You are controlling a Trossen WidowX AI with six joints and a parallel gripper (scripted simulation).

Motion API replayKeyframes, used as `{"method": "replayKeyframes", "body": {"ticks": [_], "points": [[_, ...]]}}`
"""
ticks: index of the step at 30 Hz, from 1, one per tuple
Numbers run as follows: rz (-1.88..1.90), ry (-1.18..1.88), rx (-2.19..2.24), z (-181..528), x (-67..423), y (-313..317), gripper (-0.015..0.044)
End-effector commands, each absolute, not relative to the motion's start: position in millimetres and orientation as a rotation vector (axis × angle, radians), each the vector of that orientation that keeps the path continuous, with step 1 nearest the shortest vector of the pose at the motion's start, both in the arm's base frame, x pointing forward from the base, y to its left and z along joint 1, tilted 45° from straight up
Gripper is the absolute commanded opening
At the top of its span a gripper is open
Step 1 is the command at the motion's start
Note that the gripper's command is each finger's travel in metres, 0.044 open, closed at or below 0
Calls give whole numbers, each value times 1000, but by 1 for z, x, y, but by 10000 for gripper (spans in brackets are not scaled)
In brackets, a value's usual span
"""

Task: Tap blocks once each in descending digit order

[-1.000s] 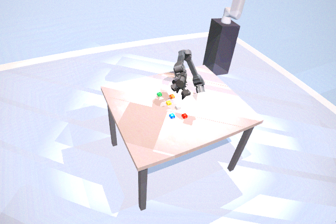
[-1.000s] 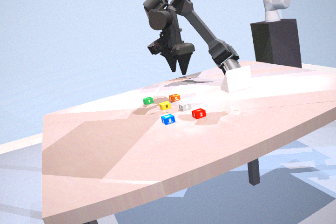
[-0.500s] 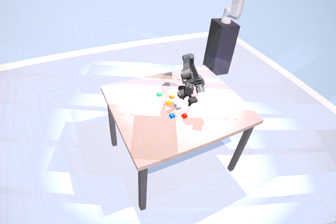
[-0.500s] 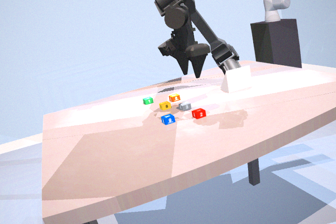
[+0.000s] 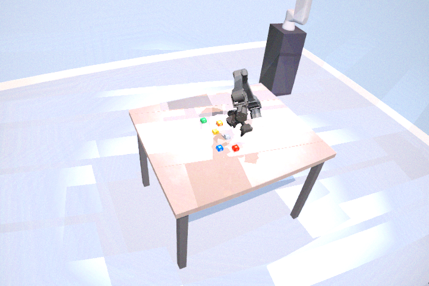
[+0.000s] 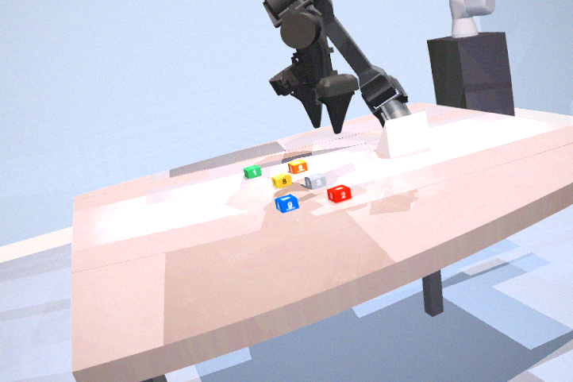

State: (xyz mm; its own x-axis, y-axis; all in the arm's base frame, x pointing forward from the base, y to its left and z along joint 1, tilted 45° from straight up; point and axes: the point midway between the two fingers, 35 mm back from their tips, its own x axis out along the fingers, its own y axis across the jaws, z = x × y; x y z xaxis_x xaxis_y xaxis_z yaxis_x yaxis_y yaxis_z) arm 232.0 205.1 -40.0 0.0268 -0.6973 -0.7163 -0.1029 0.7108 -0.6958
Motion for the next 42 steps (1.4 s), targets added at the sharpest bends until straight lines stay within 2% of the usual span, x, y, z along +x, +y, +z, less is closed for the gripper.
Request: {"method": "replayKeyframes", "body": {"ticks": [1,4,12,36,42], "points": [[-526,1502,-686,-41,231,205,400],[-525,1501,-685,-40,239,206,400],[-528,1497,-685,-27,328,195,400],[-528,1497,-685,-25,331,192,400],[-513,1499,-680,49,351,129,400]]}}
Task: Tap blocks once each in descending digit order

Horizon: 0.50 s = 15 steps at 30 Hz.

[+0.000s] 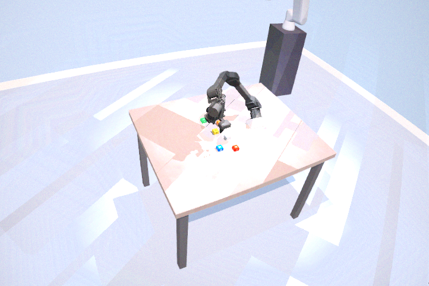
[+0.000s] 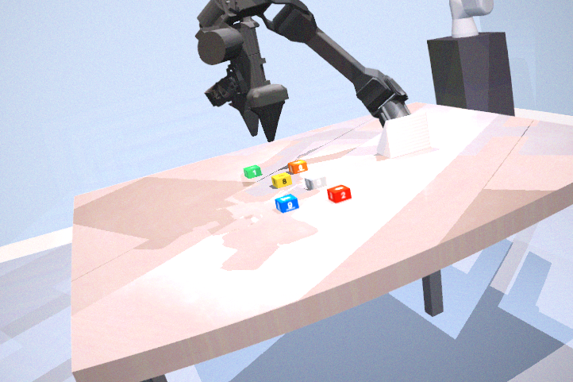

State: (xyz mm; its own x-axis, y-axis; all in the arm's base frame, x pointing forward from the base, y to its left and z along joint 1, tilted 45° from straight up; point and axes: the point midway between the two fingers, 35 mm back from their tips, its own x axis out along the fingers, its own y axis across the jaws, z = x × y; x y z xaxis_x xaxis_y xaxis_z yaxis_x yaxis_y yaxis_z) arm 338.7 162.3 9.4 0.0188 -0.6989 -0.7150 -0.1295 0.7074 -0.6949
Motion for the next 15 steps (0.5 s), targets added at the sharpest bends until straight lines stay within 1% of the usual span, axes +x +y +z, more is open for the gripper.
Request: {"method": "replayKeyframes", "body": {"ticks": [1,5,9,15], "points": [[-513,1499,-680,61,351,117,400],[-518,1498,-684,111,347,64,400],[-533,1497,-693,153,330,13,400],[-537,1498,-696,160,325,4,400]]}}
